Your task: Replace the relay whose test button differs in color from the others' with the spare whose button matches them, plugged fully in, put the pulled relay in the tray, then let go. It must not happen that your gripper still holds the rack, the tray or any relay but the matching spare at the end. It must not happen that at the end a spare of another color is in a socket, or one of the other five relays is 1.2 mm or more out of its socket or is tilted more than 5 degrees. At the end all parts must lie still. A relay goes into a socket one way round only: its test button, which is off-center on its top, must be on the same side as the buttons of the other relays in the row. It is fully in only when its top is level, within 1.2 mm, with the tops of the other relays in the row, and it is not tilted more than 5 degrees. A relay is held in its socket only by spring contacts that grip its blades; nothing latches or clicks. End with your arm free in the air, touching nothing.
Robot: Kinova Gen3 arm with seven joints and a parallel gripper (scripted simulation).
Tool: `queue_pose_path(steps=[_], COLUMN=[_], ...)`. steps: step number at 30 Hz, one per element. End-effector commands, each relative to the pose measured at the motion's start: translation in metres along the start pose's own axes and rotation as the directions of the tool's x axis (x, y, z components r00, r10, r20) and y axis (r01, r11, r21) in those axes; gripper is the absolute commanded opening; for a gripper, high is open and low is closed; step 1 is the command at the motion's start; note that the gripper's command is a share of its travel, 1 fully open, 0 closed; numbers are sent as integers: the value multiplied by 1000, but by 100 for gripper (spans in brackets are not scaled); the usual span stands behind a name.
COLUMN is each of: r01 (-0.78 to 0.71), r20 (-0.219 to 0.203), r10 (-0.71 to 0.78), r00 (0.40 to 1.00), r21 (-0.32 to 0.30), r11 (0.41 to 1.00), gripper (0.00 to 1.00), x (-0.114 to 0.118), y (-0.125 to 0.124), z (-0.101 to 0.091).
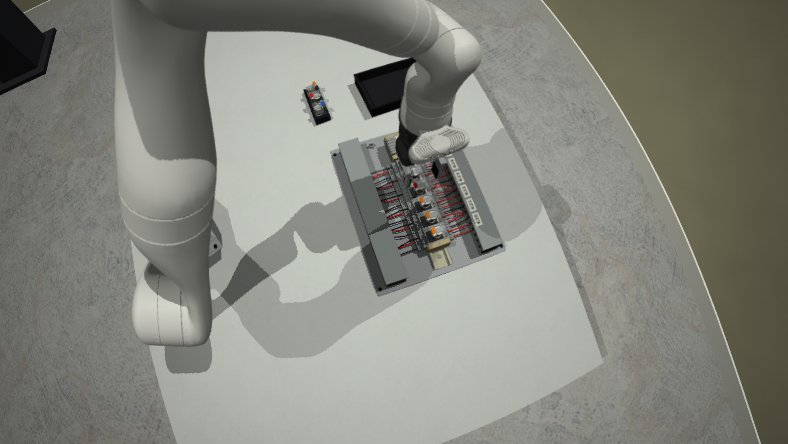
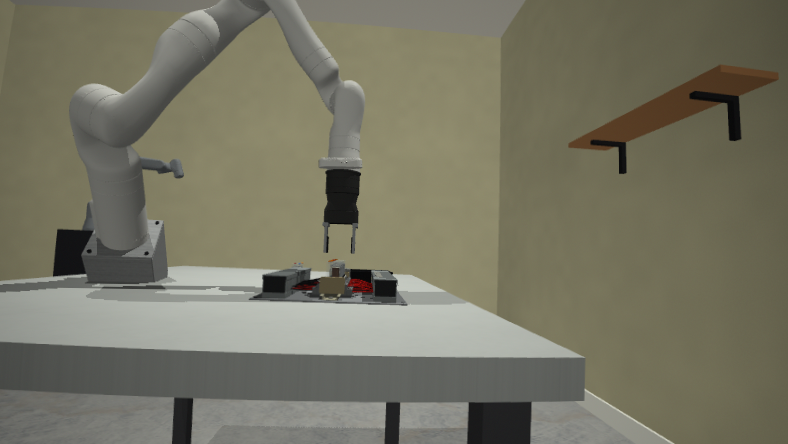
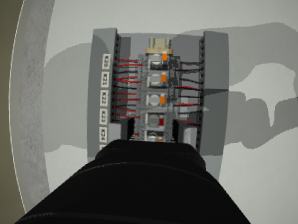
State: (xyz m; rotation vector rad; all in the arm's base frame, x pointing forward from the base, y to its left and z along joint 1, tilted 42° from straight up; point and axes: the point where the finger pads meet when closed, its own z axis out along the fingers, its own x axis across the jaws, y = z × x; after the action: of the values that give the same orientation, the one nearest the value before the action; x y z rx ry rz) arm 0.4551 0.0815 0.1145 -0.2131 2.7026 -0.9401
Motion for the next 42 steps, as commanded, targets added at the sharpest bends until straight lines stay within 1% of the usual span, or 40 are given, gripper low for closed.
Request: queue_pose_path(steps=[1,4,6,7,23,42], r01=[-4,-4,-4,0,-4,-4], r20=[-9,-9,-9,-2,-9,-10], r10=[4,4,4,0,4,5], r00=[1000,1000,1000,1000,1000,1000], r21=[8,8,8,2,8,9], r11=[1000,1000,1000,1000,1000,1000], gripper=[100,100,100,100,100,100], x=[2,2,2,1,3,2], y=[-4,-3,-3,0,-5,-5], z=[11,20,20,16,19,14])
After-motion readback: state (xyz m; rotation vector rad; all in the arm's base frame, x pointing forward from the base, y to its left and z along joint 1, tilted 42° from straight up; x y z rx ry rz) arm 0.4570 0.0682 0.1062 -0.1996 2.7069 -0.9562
